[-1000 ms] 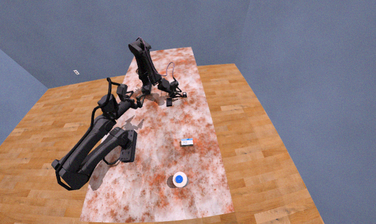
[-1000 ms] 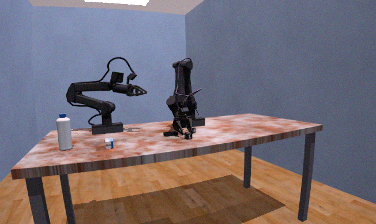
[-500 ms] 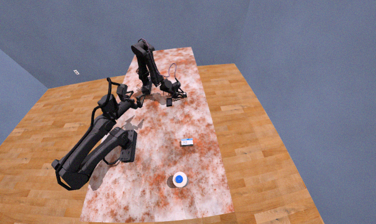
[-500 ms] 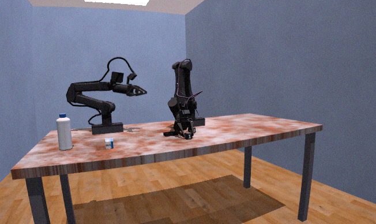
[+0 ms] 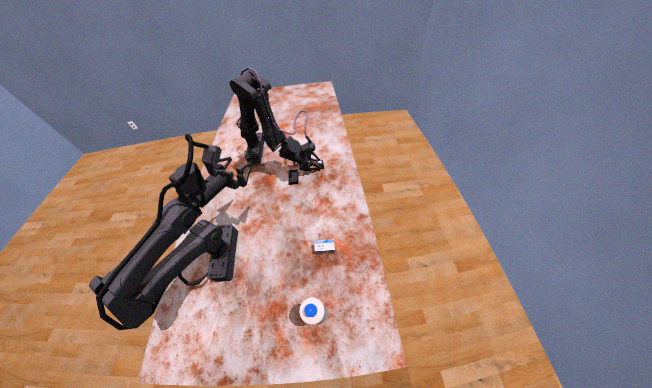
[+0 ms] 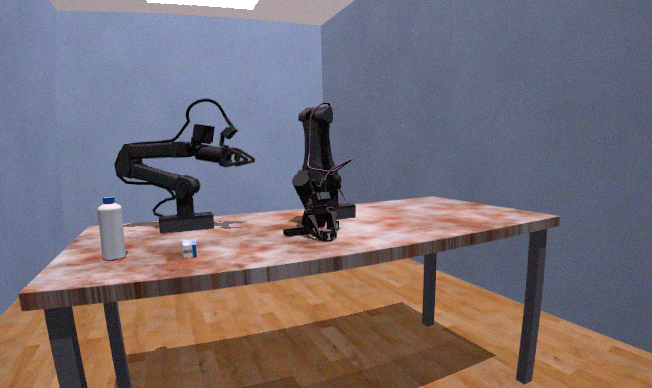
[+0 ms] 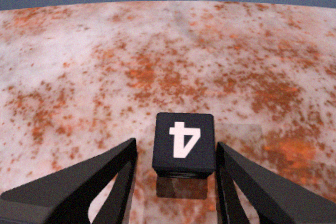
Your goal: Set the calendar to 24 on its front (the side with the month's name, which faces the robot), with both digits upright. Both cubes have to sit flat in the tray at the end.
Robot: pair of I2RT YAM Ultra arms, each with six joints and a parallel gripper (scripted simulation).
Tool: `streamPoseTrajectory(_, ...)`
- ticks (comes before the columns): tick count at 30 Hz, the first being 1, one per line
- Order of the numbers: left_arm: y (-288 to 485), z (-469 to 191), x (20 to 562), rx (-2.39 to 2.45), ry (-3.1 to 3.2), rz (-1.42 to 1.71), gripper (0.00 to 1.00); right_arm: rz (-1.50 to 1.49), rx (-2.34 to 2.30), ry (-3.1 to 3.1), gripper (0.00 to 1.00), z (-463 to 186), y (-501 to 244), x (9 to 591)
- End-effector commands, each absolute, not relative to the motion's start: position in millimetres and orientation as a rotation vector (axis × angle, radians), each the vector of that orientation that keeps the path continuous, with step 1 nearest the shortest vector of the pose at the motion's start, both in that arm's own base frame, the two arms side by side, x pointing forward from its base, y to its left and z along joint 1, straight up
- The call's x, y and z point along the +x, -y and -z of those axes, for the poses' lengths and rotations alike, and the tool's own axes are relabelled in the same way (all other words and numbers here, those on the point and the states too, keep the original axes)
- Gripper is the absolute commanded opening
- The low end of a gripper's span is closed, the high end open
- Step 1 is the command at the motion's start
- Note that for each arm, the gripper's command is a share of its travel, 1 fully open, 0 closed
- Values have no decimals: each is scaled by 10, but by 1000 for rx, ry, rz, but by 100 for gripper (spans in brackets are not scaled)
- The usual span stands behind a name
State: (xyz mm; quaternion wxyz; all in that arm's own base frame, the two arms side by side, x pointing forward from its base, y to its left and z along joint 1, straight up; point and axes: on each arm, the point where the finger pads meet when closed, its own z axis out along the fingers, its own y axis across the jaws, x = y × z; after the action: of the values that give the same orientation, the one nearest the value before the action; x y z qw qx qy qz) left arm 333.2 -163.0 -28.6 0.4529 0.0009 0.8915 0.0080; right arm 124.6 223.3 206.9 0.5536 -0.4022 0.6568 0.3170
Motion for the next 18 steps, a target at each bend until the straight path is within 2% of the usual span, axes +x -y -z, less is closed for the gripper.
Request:
streamPoseTrajectory(1, 1707, 158, 3476, -25, -2155, 13, 47, -754, -947, -1531, 100, -2080, -2217, 1241)
streamPoseTrajectory(10, 1700, 141, 3428, -24, -2154, 21, 40, -754, -947, -1531, 100, -2080, -2217, 1241)
streamPoseTrajectory(18, 1677, 129, 3416, -30, -2148, 14, 29, -754, -947, -1531, 100, -2080, -2217, 1241)
